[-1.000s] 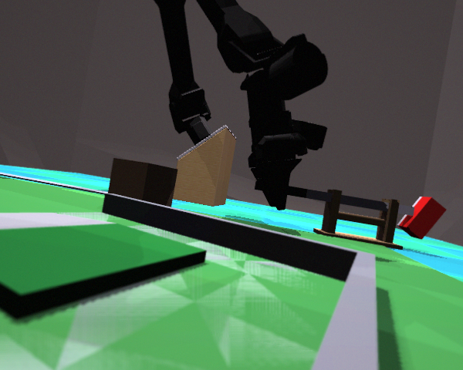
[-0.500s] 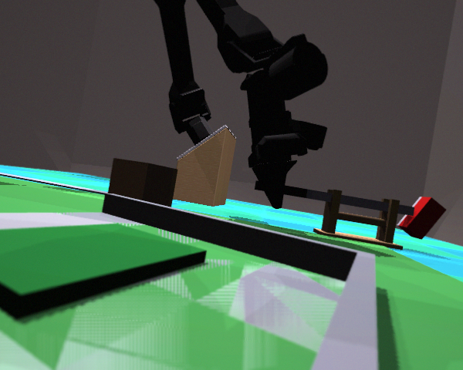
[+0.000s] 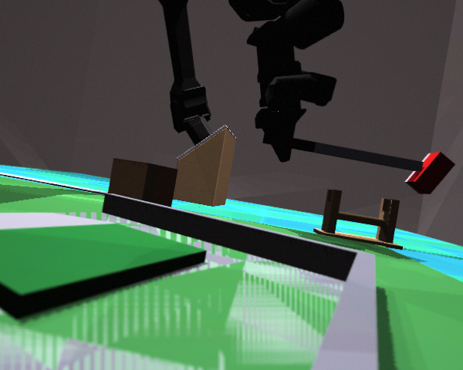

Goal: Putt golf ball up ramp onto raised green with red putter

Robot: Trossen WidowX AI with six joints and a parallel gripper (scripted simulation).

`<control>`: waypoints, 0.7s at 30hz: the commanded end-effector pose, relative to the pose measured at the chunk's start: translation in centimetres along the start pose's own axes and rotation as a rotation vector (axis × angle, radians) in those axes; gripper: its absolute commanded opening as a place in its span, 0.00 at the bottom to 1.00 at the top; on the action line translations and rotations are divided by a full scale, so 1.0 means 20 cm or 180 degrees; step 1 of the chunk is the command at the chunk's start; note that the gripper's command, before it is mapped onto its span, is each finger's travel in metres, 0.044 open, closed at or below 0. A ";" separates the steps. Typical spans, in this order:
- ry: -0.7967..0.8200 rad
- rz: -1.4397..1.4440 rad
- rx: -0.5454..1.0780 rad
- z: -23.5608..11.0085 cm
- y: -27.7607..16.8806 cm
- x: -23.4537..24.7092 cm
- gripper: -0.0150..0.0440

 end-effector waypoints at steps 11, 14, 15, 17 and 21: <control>-0.0093 0.0716 -0.0002 -0.17 -0.12 -0.08 0.25; -0.0133 0.1108 0.0011 -0.21 -0.21 -0.12 0.25; -0.0145 0.1239 0.0016 -0.22 -0.24 -0.13 0.25; -0.0170 0.1502 0.0025 -0.25 -0.30 -0.15 0.25; -0.0221 0.2029 0.0045 -0.30 -0.42 -0.19 0.25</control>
Point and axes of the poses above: the point midway between the two fingers, 35 mm back from their tips, its own z axis out along the fingers, its own x axis across the jaws, y = z × x, the point moved 6 cm from there along -z, back along the fingers, and after that the axes turned 10 degrees about z, right-handed, at the moved point
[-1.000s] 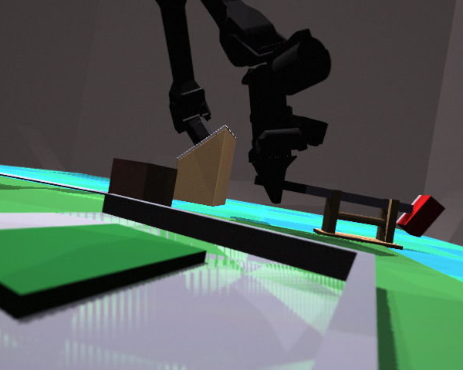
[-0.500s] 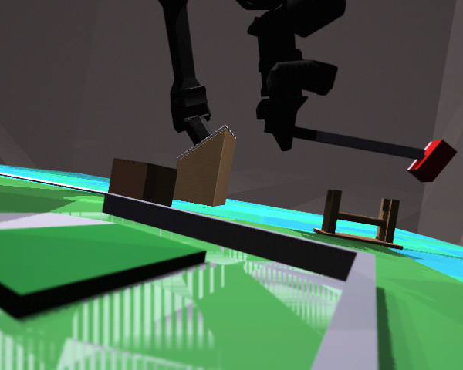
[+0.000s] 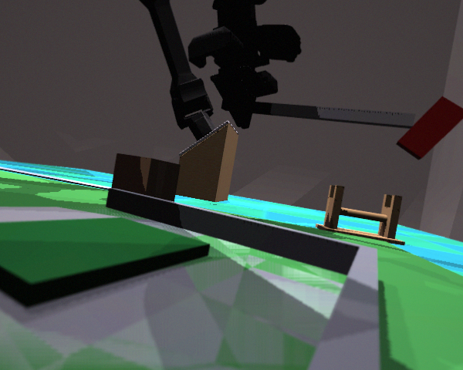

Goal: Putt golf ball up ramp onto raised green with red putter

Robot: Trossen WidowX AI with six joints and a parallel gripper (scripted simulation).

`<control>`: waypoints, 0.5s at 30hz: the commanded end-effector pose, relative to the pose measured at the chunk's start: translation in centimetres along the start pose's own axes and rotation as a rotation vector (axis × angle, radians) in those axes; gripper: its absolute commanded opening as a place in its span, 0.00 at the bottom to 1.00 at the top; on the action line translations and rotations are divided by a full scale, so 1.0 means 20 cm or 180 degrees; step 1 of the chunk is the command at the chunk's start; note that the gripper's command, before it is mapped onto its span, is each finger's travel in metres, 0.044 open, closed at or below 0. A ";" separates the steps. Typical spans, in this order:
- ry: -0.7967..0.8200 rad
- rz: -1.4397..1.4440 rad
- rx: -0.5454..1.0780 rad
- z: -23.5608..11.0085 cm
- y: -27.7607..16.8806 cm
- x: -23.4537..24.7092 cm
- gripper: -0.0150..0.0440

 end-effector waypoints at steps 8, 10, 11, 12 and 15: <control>-0.0192 0.1560 0.0046 -0.14 -0.30 -0.24 0.25; -0.0228 0.1824 0.0059 -0.15 -0.35 -0.28 0.25; -0.0247 0.1956 0.0066 -0.16 -0.38 -0.29 0.25; -0.0266 0.2087 0.0072 -0.17 -0.41 -0.31 0.25; -0.0326 0.2483 0.0093 -0.20 -0.50 -0.35 0.25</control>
Point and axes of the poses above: the point midway between the two fingers, 35 mm back from their tips, its own z axis out along the fingers, its own x axis across the jaws, y = z × x, the point moved 6 cm from there along -z, back along the fingers, and after that the axes turned 10 degrees about z, right-handed, at the moved point
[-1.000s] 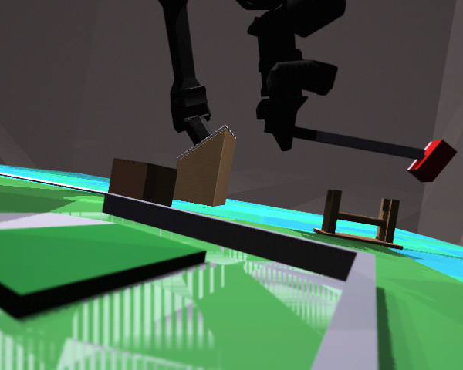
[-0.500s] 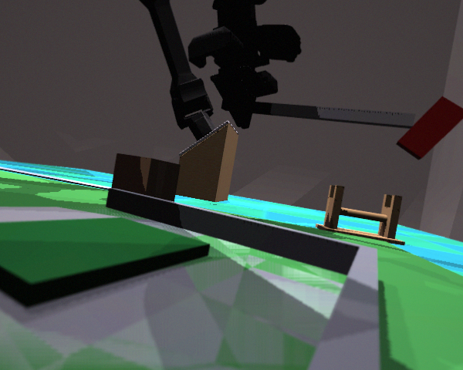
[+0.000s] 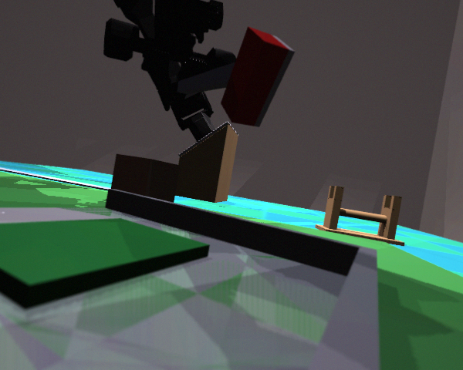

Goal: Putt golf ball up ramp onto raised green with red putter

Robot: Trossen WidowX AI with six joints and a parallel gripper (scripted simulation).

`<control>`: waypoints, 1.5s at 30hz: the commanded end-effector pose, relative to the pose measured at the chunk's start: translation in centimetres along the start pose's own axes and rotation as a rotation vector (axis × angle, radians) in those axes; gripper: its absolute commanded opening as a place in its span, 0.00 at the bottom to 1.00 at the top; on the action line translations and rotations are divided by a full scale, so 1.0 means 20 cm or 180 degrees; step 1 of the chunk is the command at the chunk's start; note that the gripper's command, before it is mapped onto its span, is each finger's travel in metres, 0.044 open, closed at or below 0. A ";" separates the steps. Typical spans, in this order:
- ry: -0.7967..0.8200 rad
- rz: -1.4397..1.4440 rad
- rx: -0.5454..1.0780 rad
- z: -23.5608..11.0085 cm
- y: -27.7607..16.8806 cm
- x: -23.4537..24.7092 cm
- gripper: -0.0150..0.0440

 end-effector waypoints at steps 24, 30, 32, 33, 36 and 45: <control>-0.0586 0.3074 0.0065 -0.15 -0.50 -0.56 0.25; -0.0586 0.3074 0.0065 -0.15 -0.50 -0.56 0.25; -0.0585 0.3074 0.0064 -0.13 -0.51 -0.56 0.25; -0.0584 0.3074 0.0064 -0.12 -0.51 -0.56 0.25; -0.0585 0.3075 0.0063 -0.06 -0.51 -0.57 0.25; -0.0593 0.3075 0.0063 0.05 -0.53 -0.59 0.25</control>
Point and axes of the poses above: the point midway between the two fingers, 35 mm back from their tips, its own z axis out along the fingers, its own x axis across the jaws, y = z × x, the point moved 6 cm from there along -z, back along the fingers, and after that the axes turned 10 degrees about z, right-handed, at the moved point
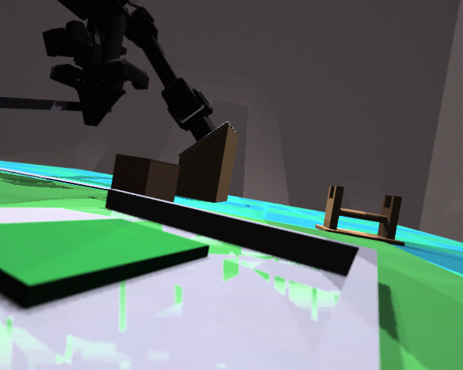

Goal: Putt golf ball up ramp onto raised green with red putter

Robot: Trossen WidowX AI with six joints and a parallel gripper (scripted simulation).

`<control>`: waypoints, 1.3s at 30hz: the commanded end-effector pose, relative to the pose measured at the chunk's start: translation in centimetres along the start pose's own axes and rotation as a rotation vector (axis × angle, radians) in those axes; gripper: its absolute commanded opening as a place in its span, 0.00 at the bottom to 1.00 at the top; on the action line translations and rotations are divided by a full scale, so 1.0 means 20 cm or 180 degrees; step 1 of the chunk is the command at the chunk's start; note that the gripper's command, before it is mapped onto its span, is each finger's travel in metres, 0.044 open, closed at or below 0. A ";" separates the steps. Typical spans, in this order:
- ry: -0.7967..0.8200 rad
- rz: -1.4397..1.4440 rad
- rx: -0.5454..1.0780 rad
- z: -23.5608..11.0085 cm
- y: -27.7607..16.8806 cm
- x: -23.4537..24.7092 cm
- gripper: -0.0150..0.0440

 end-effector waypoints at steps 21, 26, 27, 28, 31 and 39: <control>-0.0021 -0.0011 -0.0027 0.17 0.00 0.00 0.25; -0.0021 0.0005 -0.0024 0.15 0.00 -0.01 0.25; -0.0021 0.0005 -0.0024 0.15 0.00 -0.01 0.25; -0.0021 0.0005 -0.0024 0.15 0.00 -0.01 0.25; -0.0021 0.0005 -0.0024 0.15 0.00 -0.01 0.25; -0.0022 -0.0007 -0.0028 0.16 0.03 -0.12 0.25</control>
Point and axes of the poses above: the point midway between the two fingers, 35 mm back from their tips, its own z axis out along the fingers, its own x axis across the jaws, y = z × x, the point moved 6 cm from there along -z, back along the fingers, and after that the axes turned 10 degrees about z, right-handed, at the moved point
